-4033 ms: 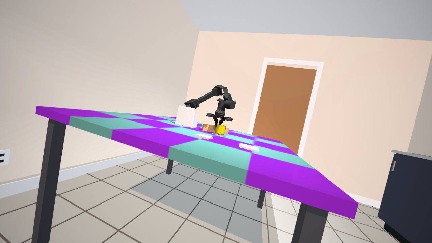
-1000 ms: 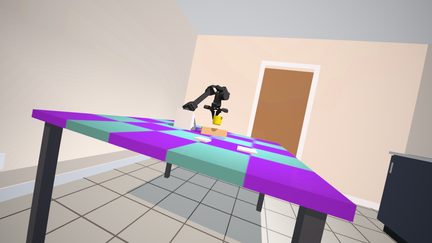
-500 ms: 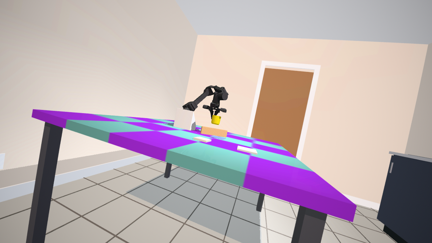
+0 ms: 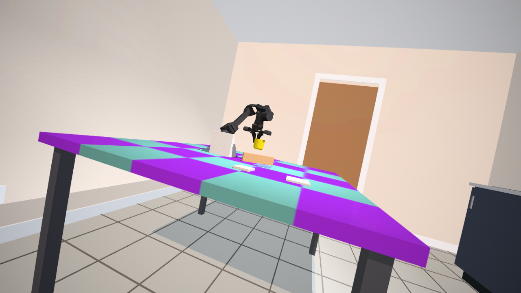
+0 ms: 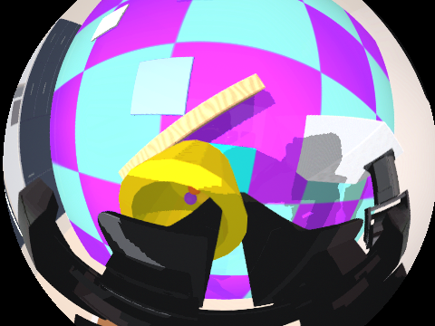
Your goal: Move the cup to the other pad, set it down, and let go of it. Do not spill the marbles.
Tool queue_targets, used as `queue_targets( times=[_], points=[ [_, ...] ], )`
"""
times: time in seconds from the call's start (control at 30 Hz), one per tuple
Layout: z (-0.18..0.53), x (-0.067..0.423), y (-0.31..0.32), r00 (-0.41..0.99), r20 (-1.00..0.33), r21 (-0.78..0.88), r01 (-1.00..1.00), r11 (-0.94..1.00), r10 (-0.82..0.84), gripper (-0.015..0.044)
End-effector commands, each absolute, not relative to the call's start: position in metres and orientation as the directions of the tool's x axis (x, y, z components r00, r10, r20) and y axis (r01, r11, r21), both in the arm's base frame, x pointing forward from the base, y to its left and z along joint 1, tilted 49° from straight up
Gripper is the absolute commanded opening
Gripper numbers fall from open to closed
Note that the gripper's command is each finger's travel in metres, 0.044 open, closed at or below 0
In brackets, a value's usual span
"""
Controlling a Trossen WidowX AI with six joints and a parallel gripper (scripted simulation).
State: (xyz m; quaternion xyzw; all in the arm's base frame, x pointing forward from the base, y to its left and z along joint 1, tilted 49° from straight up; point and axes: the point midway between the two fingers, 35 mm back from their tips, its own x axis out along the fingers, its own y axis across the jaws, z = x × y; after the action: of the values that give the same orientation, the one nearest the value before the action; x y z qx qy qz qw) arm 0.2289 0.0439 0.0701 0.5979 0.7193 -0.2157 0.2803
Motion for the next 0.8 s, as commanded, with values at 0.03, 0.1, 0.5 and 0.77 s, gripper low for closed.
queue_targets(
  times=[0.03,0.1,0.5,0.77],
  points=[
    [0.075,0.222,0.048,-0.129,-0.657,0.019,0.982,0.188,0.743,0.0000],
    [0.077,0.219,0.049,-0.129,-0.657,0.019,0.982,0.188,0.743,0.0000],
    [0.087,0.204,0.057,-0.130,-0.656,0.018,0.982,0.188,0.743,0.0000],
    [0.088,0.200,0.061,-0.130,-0.657,0.018,0.982,0.188,0.743,0.0000]
  ],
)
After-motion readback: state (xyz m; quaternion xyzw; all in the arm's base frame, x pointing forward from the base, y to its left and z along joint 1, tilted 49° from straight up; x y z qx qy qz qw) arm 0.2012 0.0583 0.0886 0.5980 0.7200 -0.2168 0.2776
